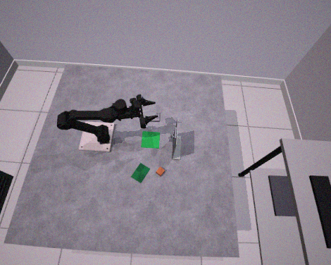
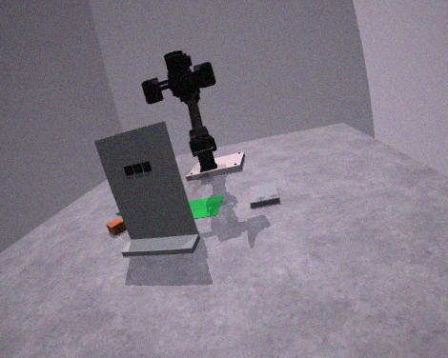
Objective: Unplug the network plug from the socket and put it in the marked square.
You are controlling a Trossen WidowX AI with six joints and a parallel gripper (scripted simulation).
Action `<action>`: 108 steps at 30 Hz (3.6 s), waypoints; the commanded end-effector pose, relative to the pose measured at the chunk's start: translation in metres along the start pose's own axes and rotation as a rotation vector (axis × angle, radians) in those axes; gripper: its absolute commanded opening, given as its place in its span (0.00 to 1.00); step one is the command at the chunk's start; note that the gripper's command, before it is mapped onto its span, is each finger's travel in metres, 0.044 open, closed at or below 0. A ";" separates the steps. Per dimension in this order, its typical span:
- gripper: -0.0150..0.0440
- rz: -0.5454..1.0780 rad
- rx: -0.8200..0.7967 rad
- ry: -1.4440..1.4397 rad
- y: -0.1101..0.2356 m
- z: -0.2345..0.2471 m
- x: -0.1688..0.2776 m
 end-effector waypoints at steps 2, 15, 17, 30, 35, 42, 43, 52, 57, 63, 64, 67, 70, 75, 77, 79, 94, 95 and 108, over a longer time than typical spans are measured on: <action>0.84 0.000 0.000 -0.023 -0.001 -0.002 0.002; 0.52 0.006 0.002 -0.466 -0.013 -0.042 0.045; 0.52 0.007 0.002 -0.535 -0.012 -0.048 0.052; 0.52 0.013 0.008 -0.987 0.000 -0.085 0.093; 0.52 0.015 0.011 -1.162 0.009 -0.096 0.108; 0.52 0.017 0.016 -1.407 0.025 -0.109 0.128; 0.52 0.017 0.016 -1.442 0.028 -0.110 0.131; 0.52 0.018 0.018 -1.529 0.035 -0.113 0.137; 0.52 0.018 0.018 -1.529 0.027 -0.116 0.135; 0.52 0.017 0.016 -1.529 0.008 -0.121 0.132; 0.52 0.016 0.016 -1.529 0.005 -0.122 0.132; 0.52 0.016 0.016 -1.529 -0.005 -0.124 0.132; 0.52 0.016 0.015 -1.529 -0.015 -0.126 0.133; 0.52 0.015 0.014 -1.528 -0.023 -0.128 0.134; 0.52 0.015 0.014 -1.528 -0.024 -0.128 0.134; 0.52 0.015 0.014 -1.528 -0.027 -0.129 0.133; 0.52 0.014 0.012 -1.528 -0.049 -0.135 0.130; 0.52 0.014 0.012 -1.528 -0.051 -0.135 0.130; 0.52 0.013 0.011 -1.527 -0.070 -0.140 0.129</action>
Point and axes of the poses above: the point midway between the two fingers, 35 mm back from their tips, its own y axis back along the fingers, its own z axis across the jaws, x = y × z, the point moved 3 cm from there along y, back along the fingers, and after that the axes turned 12 degrees about -y, right-handed, at the moved point
